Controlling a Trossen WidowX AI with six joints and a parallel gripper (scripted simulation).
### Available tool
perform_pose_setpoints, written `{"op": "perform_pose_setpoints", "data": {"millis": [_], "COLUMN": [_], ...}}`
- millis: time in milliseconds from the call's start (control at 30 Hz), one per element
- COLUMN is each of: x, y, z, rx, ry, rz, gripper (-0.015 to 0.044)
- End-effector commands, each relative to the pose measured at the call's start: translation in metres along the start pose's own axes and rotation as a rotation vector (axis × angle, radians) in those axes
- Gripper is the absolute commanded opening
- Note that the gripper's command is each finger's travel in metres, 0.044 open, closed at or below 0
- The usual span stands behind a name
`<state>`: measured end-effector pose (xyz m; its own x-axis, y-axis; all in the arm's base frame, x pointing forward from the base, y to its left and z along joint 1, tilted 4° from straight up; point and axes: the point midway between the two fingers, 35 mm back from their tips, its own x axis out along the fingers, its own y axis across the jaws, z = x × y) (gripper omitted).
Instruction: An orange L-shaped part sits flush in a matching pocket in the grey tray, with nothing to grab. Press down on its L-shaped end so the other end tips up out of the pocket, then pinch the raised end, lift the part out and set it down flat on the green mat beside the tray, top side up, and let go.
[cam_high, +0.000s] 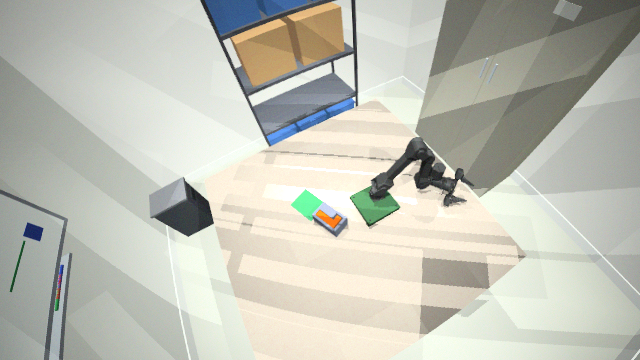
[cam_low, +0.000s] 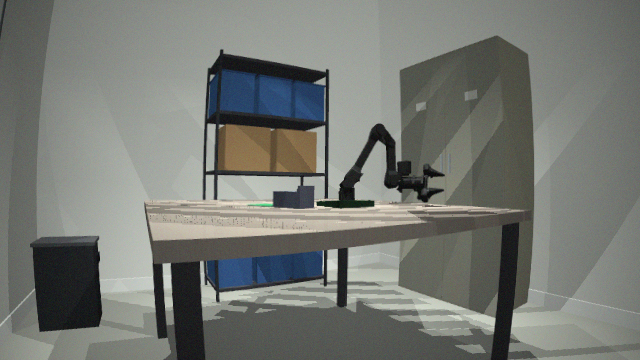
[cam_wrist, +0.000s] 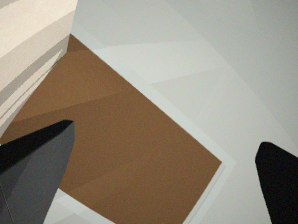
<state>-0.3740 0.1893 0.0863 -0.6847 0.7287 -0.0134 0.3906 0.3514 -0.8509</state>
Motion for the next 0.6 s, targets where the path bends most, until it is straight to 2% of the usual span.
{"op": "perform_pose_setpoints", "data": {"millis": [0,100,233,400,567], "x": [0.001,0.008,0.027,0.048,0.041], "y": [0.001,0.009,0.032,0.085,0.131], "z": [-0.001,-0.011,-0.054,-0.127,-0.197], "rx": [0.002,0.025,0.119,0.257,0.372], "ry": [0.002,0.019,0.116,0.254,0.369], "rz": [0.003,0.034,0.111,0.294,0.434], "gripper": [0.0374,0.0295,0.019,0.018,0.018]}}
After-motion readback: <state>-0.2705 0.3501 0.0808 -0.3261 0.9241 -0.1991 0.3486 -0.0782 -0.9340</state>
